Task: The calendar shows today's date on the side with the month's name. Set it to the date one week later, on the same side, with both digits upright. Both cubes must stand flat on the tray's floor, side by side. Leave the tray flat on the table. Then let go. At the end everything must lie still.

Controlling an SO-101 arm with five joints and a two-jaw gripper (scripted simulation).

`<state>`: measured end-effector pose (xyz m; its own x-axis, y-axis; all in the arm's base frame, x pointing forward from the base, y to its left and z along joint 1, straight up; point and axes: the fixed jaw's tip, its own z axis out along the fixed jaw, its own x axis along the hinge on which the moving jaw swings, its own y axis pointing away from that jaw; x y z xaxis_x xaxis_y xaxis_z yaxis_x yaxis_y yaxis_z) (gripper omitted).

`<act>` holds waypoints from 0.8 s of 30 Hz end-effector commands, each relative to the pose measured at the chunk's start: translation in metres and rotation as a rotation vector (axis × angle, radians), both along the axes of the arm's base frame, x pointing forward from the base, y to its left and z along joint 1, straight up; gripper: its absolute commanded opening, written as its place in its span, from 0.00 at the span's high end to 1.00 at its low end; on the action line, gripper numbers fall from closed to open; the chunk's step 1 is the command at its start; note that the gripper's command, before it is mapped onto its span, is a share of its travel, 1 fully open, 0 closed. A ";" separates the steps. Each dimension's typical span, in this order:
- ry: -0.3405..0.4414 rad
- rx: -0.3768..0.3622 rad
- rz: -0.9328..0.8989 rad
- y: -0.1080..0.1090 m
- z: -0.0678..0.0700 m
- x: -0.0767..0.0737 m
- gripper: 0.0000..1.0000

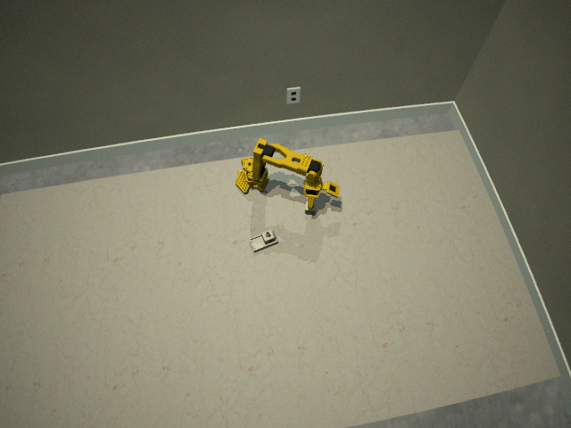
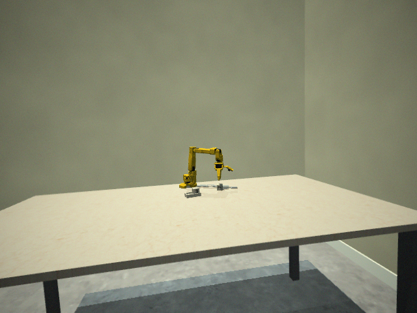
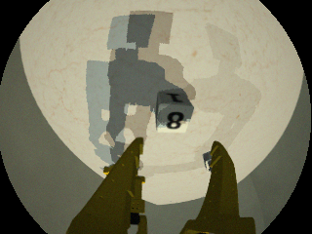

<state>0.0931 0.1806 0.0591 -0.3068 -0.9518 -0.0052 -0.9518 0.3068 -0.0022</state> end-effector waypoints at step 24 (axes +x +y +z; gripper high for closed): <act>-0.010 0.020 -0.007 0.005 0.002 0.001 0.65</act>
